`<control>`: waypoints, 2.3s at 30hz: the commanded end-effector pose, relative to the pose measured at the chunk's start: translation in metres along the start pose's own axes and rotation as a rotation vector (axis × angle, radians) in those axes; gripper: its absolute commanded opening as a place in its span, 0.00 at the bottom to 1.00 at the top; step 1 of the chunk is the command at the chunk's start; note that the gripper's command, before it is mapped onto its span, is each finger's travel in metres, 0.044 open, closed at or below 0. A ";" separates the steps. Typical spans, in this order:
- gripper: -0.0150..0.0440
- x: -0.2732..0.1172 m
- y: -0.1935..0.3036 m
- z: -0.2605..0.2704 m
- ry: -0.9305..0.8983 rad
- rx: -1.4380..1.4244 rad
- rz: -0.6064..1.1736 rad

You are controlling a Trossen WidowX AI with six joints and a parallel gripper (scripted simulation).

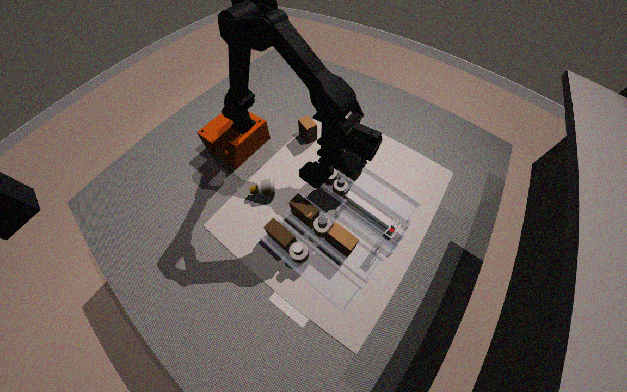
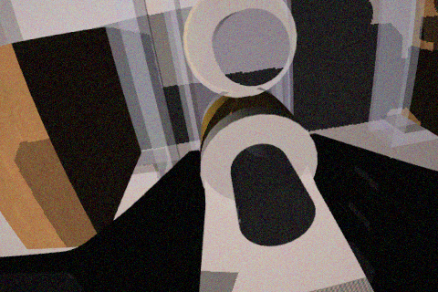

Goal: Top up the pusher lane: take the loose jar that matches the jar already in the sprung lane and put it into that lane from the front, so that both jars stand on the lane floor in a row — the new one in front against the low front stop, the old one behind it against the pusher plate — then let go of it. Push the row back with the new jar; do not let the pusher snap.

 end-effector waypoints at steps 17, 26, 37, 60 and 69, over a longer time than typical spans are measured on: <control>0.25 0.003 -0.005 -0.001 0.003 -0.005 -0.024; 0.25 0.006 -0.005 -0.001 0.003 -0.005 -0.024; 0.25 0.010 -0.005 -0.001 0.003 -0.005 -0.024; 0.25 0.018 -0.003 0.000 0.003 -0.005 -0.024; 0.25 0.021 -0.003 0.000 0.003 -0.005 -0.024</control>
Point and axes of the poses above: the point midway between the two fingers, 35 mm back from their tips, its own x axis out along the fingers, its own z axis across the jaws, y = z × x, the point moved 8 cm from there along -x, back along the fingers, and after that the axes turned 14 degrees about -x, right-handed, at the moved point
